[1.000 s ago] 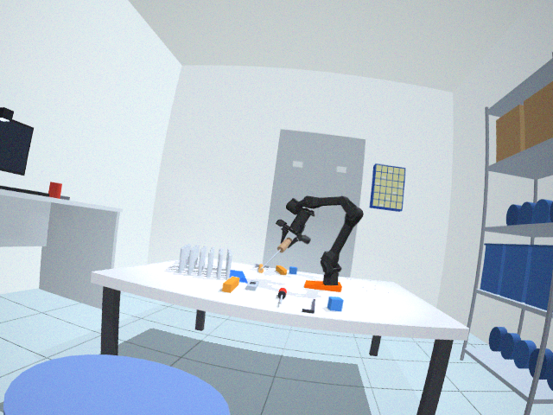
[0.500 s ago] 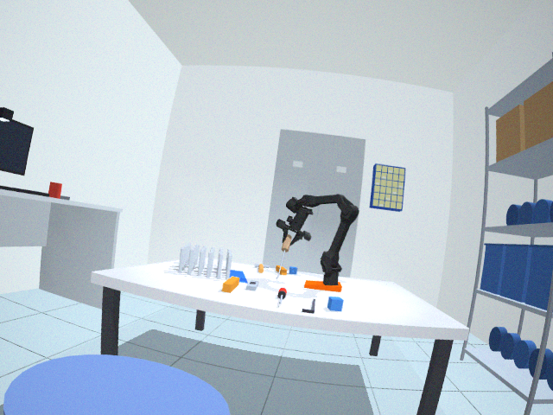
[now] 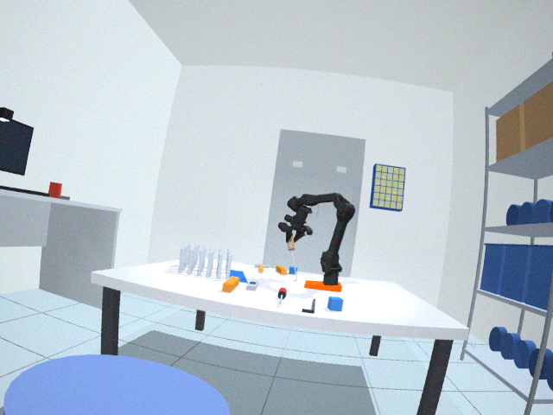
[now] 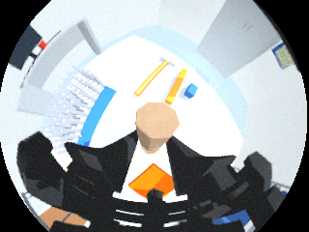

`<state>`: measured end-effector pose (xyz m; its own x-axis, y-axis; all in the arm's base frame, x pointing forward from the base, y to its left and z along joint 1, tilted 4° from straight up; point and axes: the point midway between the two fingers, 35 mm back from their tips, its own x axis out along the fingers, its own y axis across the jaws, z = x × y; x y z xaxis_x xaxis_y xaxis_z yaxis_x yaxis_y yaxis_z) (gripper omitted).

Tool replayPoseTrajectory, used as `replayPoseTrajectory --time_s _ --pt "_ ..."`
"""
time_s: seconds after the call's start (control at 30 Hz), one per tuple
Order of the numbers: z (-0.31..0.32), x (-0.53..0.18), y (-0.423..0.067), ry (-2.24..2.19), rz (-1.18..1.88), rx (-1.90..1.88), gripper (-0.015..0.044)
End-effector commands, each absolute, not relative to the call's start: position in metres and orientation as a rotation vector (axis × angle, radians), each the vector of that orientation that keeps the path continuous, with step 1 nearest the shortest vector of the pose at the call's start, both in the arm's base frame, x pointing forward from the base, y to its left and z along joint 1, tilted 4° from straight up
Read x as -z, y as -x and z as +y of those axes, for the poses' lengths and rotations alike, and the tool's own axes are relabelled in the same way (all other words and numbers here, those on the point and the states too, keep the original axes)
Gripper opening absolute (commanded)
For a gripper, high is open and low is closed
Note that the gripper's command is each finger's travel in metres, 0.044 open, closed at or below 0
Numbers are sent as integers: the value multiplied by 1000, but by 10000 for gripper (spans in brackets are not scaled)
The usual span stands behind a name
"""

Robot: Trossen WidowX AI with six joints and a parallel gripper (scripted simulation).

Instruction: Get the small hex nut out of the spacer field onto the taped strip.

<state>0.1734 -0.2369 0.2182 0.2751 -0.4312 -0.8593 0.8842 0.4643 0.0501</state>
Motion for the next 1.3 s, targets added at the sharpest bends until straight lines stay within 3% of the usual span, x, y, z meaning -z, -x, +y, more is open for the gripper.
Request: replayPoseTrajectory --time_s 0.0,1.27 --pt "-248 -218 -168 -486 974 938 0" --pt "-329 -208 -103 467 1701 340 0"
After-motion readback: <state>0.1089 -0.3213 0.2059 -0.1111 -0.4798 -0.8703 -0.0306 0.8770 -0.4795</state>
